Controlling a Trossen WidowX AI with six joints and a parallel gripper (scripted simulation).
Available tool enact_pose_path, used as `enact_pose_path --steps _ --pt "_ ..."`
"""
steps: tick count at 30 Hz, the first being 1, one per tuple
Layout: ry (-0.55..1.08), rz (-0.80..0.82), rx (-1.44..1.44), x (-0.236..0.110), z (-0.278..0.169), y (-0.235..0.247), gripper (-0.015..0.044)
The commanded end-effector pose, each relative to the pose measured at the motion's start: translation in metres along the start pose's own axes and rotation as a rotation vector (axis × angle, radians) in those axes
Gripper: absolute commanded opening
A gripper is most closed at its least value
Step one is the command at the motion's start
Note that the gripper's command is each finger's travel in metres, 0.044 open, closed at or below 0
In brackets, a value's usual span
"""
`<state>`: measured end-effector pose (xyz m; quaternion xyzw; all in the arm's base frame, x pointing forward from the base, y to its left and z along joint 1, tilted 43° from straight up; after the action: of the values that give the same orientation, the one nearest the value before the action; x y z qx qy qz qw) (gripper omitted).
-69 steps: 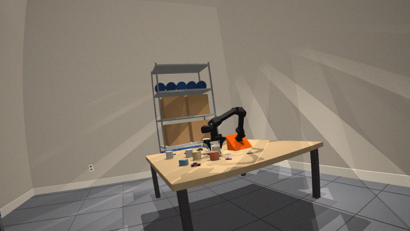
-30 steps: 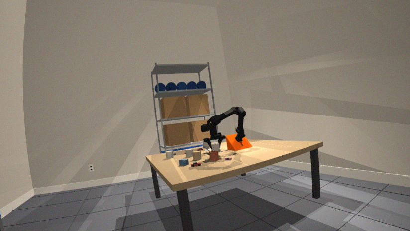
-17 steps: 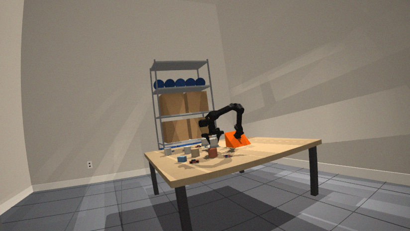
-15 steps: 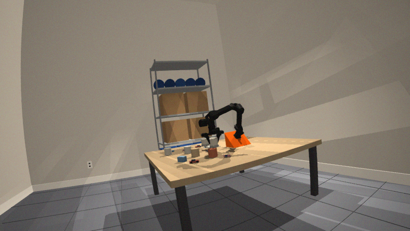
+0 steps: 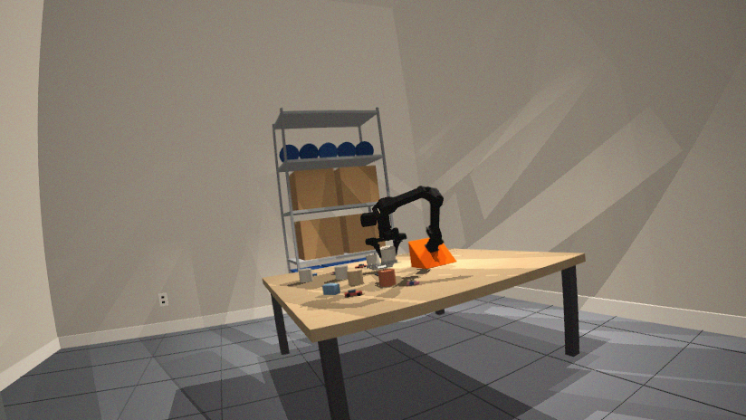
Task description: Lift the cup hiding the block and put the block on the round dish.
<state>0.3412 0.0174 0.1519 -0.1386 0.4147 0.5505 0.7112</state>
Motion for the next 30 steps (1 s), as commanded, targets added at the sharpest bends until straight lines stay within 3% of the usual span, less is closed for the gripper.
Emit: enact_pose_path --steps 1,30 --pt "-0.018 -0.015 -0.018 -0.009 0.005 -0.003 0.0000" --pt "-0.020 -0.017 -0.014 -0.047 0.003 0.000 0.0000"
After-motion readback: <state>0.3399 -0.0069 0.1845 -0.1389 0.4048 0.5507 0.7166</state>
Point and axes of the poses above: the point midway between the two fingers, 35 mm back from their tips, its own x axis out along the fingers, its own y axis across the jaws, z = x × y, the point moved 3 cm from there along -x, back along the fingers, and after that the axes turned 14 degrees about x, right-handed, at the moved point
